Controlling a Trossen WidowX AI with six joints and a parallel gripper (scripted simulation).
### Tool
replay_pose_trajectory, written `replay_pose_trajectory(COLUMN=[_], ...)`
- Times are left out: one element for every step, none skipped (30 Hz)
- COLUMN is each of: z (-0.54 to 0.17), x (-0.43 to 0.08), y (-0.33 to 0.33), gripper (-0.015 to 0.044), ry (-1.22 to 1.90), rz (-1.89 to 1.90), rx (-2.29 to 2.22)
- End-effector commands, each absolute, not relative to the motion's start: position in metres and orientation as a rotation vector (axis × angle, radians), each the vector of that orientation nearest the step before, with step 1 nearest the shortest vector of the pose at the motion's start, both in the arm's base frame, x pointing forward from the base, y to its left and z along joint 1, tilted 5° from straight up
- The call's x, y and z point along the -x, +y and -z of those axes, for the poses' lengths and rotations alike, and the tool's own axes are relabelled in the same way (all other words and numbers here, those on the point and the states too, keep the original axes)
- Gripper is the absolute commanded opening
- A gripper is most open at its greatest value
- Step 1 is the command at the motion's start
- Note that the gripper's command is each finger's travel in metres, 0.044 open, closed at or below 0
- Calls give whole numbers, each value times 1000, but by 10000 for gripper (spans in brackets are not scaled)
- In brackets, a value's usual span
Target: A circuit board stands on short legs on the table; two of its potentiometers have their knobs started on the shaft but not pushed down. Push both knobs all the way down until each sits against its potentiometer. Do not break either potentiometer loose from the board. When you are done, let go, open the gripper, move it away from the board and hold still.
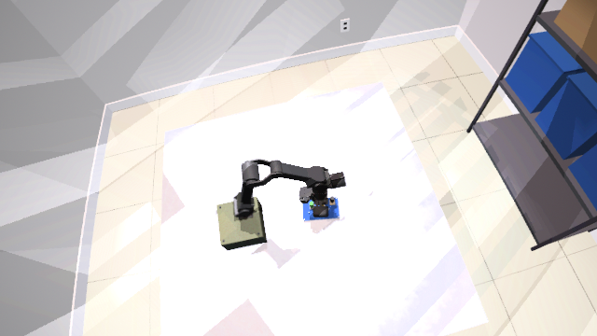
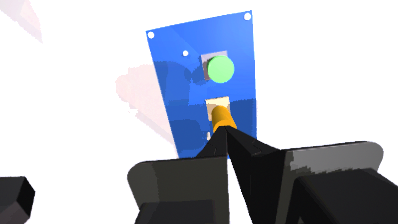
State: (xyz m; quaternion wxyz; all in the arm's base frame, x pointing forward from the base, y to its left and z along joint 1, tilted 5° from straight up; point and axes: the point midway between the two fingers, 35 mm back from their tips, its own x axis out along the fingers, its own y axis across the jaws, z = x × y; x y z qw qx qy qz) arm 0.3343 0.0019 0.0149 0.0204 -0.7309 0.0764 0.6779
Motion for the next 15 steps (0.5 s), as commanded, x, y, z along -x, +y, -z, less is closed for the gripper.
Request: replay_pose_trajectory(z=[-3, -3, -3, -3, -3, -3, -2, -2, -1, -1, 0, 0, 0, 0, 0], x=[-337, -337, -337, -337, -337, -337, -337, -337, -337, -337, -337, -337, -337, -337, -337], y=[2, 2, 2, 2, 2, 2, 2, 1, 1, 1, 1, 1, 1, 1, 1], gripper=[0, 0, 0, 0, 0, 0, 0, 0, 0, 0, 0, 0, 0, 0, 0], ry=[231, 231, 231, 231, 231, 231, 231, 231, 231, 231, 231, 231, 231, 231, 231], rz=[-2114, -2114, -2114, -2114, -2114, -2114, -2114, -2114, -2114, -2114, -2114, -2114, -2114, -2114, -2114], rx=[2257, 2257, 2257, 2257, 2257, 2257, 2257, 2257, 2257, 2257, 2257, 2257, 2257, 2257, 2257])
